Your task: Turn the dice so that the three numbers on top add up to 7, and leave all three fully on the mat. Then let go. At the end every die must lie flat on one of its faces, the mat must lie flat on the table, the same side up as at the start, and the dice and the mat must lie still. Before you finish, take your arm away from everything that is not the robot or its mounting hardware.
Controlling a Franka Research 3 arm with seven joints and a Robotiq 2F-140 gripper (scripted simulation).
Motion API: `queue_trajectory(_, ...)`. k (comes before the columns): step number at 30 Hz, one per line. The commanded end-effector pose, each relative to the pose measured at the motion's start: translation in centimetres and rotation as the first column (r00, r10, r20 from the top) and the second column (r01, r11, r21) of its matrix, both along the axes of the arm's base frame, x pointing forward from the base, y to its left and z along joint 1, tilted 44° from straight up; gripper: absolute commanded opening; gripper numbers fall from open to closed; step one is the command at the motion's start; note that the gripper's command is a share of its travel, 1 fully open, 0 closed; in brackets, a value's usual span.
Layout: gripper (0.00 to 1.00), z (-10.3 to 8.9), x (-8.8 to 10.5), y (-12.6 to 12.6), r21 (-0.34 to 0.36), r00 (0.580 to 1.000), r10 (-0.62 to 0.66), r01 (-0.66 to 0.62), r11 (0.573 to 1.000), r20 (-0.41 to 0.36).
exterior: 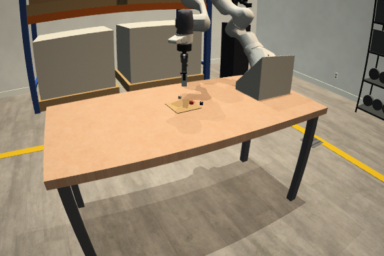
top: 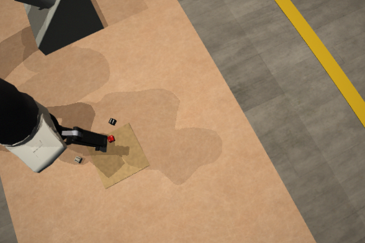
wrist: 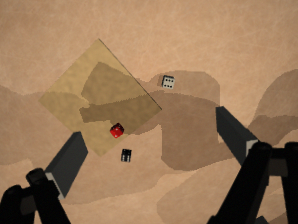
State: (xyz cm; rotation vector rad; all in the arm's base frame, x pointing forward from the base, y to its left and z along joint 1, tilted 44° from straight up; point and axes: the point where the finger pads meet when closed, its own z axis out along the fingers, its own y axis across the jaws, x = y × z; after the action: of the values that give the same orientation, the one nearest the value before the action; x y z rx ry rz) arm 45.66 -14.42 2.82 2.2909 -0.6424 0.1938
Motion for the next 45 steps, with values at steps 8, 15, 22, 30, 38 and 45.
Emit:
queue_trajectory(8, 1.0, 1.3, -0.1, -2.0, 0.011, 0.956, -0.201, 0.204, 0.979, 0.212)
queue_trajectory(15, 0.19, 2.0, -0.3, -2.9, 0.022, 0.929, -0.258, 0.261, 0.965, 0.267)
queue_trajectory(22, 0.19, 2.0, -0.3, -2.9, 0.022, 0.929, -0.258, 0.261, 0.965, 0.267)
queue_trajectory(30, 0.19, 2.0, -0.3, -2.9, 0.022, 0.929, -0.258, 0.261, 0.965, 0.267)
queue_trajectory(38, 0.19, 2.0, -0.3, -2.9, 0.022, 0.929, -0.258, 0.261, 0.965, 0.267)
queue_trajectory(45, 0.19, 2.0, -0.3, -2.9, 0.022, 0.929, -0.258, 0.261, 0.965, 0.267)
